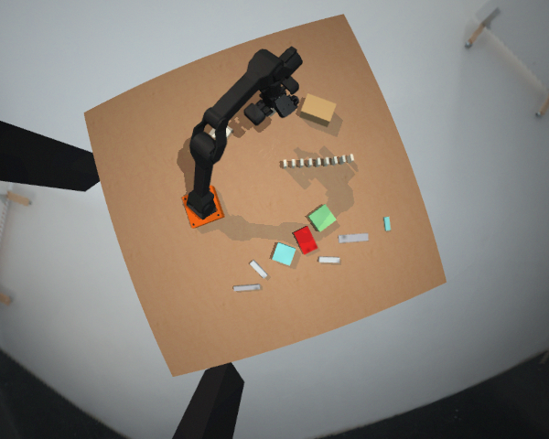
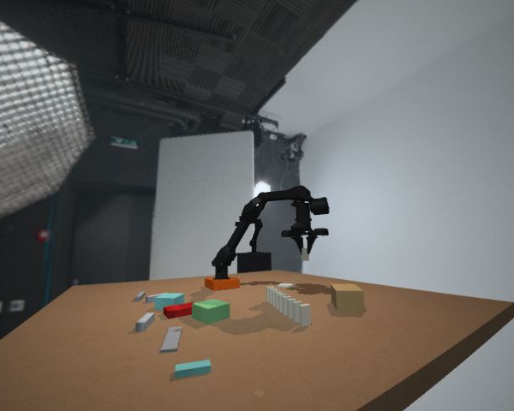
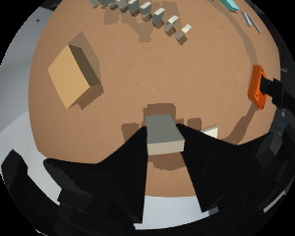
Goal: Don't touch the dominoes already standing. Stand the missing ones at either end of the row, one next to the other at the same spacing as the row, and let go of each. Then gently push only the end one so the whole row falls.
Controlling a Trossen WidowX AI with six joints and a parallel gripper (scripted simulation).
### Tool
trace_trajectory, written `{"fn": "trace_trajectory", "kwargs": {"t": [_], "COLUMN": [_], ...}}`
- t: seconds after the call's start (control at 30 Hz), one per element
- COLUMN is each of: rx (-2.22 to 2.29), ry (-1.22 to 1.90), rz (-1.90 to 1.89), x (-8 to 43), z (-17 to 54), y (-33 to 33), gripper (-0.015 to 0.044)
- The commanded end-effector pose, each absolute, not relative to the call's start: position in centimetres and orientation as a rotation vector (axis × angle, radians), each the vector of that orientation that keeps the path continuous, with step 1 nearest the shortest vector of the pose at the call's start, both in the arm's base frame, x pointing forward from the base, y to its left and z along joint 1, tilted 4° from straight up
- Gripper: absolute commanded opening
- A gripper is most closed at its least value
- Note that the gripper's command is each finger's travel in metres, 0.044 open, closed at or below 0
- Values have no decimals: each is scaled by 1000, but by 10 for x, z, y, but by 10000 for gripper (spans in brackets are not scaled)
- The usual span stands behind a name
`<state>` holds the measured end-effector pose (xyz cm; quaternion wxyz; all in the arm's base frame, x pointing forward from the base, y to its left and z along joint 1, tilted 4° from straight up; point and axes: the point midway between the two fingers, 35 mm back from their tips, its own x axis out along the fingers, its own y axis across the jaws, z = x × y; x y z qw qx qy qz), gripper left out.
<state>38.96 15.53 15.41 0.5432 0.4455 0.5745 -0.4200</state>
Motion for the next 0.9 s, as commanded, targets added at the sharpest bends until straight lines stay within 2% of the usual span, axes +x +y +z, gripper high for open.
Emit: {"fn": "trace_trajectory", "kwargs": {"t": [0.0, 0.13, 0.4, 0.87], "rx": [859, 646, 392, 386], "ry": [1444, 1513, 1571, 1572], "rz": [-793, -584, -330, -324], "x": [378, 357, 323, 323], "z": [159, 155, 147, 143], "y": [101, 57, 11, 10], "gripper": [107, 107, 107, 107]}}
